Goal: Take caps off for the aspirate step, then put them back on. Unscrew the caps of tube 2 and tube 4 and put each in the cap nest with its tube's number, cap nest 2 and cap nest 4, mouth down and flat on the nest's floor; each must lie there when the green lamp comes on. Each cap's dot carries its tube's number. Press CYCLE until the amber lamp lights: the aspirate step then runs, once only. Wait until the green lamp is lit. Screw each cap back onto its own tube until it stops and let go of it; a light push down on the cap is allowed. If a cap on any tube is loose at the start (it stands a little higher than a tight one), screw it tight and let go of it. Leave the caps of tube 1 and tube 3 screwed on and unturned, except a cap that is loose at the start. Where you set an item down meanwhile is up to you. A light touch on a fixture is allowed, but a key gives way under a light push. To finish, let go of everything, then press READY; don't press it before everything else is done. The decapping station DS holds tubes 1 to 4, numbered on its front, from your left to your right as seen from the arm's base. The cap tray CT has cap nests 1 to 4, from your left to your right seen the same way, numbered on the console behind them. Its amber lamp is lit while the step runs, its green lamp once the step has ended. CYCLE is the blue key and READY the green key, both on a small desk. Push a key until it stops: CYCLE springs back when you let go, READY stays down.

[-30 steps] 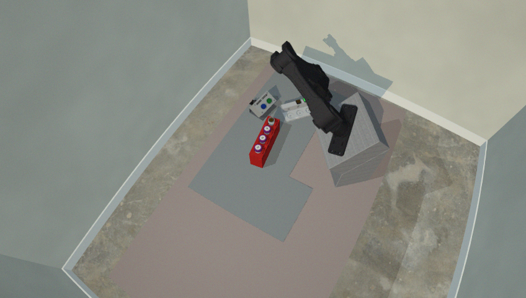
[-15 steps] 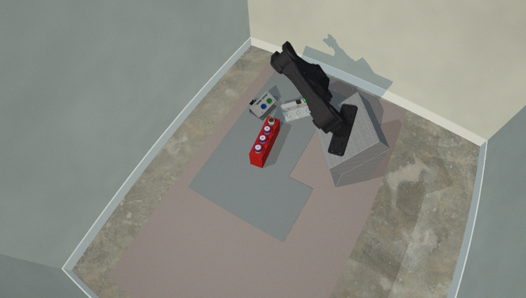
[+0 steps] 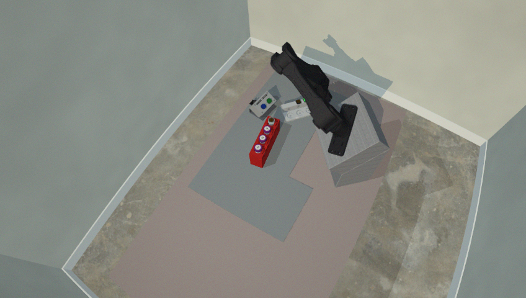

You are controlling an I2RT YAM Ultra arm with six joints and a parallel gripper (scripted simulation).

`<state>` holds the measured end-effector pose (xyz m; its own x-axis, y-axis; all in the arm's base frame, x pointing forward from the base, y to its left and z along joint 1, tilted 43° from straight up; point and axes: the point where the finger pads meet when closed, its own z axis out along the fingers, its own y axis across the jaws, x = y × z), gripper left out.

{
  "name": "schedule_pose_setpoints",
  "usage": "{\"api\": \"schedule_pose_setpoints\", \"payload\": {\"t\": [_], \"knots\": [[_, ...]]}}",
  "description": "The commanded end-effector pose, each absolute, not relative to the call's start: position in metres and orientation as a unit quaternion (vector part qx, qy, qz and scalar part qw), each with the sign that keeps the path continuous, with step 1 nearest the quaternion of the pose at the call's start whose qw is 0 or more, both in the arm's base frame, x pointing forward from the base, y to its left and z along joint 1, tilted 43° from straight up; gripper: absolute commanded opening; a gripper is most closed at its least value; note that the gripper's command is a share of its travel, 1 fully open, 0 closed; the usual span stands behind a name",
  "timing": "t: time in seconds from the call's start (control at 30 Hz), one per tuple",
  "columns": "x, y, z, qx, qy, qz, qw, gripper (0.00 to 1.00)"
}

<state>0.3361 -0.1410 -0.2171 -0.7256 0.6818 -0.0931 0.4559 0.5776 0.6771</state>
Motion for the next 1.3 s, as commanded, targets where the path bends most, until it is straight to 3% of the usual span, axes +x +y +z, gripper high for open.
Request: {"api": "schedule_pose_setpoints", "payload": {"t": [0.0,0.73,0.77,1.27], "knots": [[0.3381,-0.1461,-0.2152,0.329,0.87,0.32,0.181,0.47],[0.3365,-0.1433,-0.2163,0.329,0.87,0.32,0.181,0.47],[0.3365,-0.1433,-0.2163,0.329,0.87,0.32,0.181,0.0],[0.3339,-0.1454,-0.2127,0.329,0.87,0.32,0.181,0.0]]}}
